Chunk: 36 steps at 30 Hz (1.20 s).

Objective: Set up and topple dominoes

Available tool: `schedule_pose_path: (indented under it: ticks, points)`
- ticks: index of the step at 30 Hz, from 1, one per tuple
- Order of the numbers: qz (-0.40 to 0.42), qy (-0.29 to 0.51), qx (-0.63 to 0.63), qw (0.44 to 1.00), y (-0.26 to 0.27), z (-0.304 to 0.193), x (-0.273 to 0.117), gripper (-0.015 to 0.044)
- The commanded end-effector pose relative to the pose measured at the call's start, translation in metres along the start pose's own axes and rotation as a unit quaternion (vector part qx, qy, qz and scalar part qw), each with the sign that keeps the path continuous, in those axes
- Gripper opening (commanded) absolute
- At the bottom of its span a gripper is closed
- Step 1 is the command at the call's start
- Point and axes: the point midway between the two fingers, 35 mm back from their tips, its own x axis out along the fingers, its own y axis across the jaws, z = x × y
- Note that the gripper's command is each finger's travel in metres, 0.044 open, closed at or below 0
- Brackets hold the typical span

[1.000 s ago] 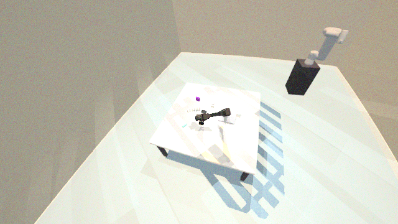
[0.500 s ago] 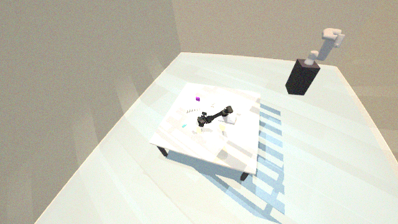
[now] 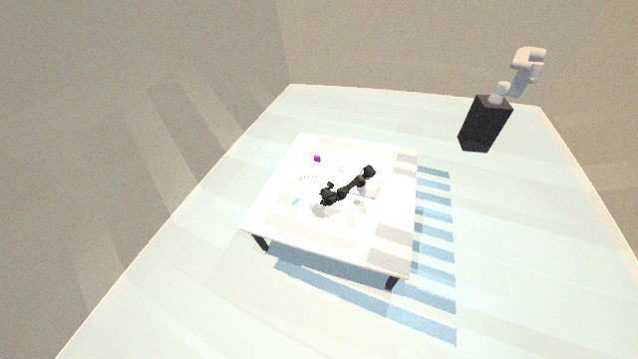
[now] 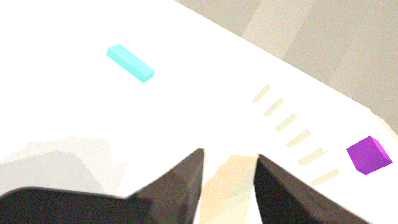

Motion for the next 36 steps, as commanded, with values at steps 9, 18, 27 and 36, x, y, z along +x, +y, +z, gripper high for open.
schedule_pose_path:
  ticks: [9,18,27,36]
  points:
    - [0.022,-0.121,0.112,0.986,-0.001,0.002,-0.028,0.0107]
    - [0.038,-0.187,0.211,0.959,-0.012,0.000,-0.051,0.0107]
    - [0.040,-0.196,0.228,0.953,-0.015,-0.001,-0.055,0.0107]
    - [0.040,-0.196,0.228,0.953,-0.015,-0.001,-0.055,0.0107]
